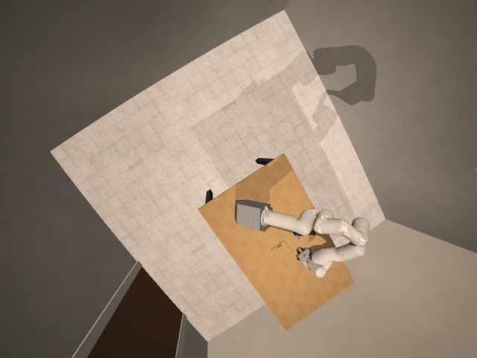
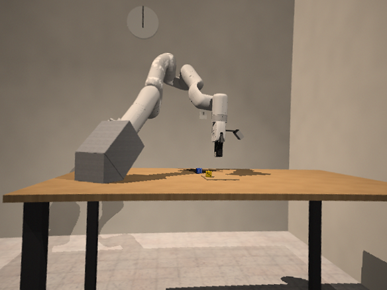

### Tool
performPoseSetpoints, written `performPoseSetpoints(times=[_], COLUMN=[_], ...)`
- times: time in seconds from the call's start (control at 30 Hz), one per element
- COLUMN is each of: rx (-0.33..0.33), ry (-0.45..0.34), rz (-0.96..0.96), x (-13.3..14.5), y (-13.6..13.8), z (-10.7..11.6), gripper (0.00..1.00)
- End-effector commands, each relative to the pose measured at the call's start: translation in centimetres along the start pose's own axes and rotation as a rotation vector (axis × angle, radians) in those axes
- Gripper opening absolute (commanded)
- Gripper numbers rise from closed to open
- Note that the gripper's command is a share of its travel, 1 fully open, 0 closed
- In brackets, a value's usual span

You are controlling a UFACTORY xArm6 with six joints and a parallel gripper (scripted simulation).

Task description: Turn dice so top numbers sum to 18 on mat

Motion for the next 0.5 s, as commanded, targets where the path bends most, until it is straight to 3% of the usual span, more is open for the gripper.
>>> performPoseSetpoints(times=[0.0, 0.47], rx=[-0.010, -0.016], ry=[0.012, 0.021], rz=[0.141, 0.208], x=[0.14, 0.27], y=[-1.09, -1.64], z=[0.11, 0.12], gripper=[0.21, 0.21])
Point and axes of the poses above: the point where the finger pads meet when closed, its own z axis back along the fingers, its own y axis across the jaws, x = y × z, the point moved 2 cm from there along z, back along the fingers, and after that the axes turned 10 degrees about -z, right-handed, at the moved point
